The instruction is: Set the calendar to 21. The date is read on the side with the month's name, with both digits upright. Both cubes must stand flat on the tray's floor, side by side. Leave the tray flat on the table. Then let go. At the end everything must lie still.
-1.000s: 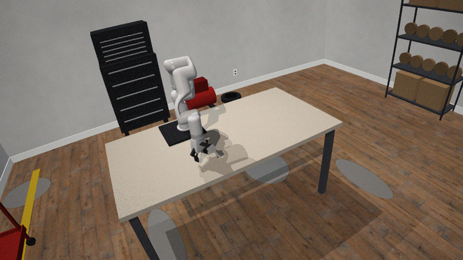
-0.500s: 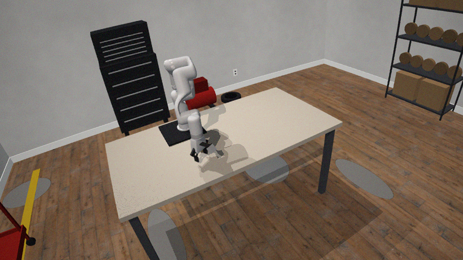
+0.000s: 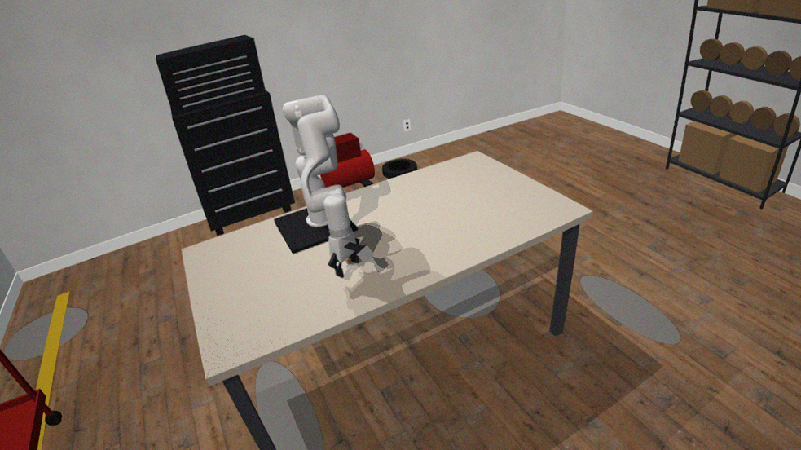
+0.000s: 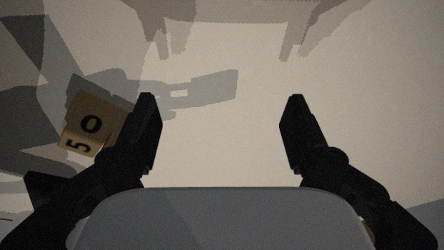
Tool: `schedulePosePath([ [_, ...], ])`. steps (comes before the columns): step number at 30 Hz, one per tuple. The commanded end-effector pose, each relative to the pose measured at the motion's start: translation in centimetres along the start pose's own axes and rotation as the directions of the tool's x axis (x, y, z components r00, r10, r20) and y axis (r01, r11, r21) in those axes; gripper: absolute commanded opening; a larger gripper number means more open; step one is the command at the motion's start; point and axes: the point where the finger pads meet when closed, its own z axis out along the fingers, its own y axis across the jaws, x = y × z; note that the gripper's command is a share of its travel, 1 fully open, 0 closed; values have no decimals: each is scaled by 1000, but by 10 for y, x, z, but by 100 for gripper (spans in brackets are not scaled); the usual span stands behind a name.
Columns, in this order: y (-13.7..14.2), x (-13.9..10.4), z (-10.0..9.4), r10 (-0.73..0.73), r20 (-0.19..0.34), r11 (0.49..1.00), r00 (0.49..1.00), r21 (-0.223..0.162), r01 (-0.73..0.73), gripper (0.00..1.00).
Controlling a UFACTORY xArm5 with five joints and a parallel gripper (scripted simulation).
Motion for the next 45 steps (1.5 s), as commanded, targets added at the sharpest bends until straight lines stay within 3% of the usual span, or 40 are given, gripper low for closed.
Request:
schedulePosePath([
  [1,1,1,-12,0,-4,1000,1000,-3,0,100],
  [12,1,-8,-15,0,-3,1000,1000,-3,0,100],
  [27,3,-43,-15,0,-2,1000,1000,-4,0,100],
  [45,3,-45,-3,0,-2,1000,1000,-4,0,100],
])
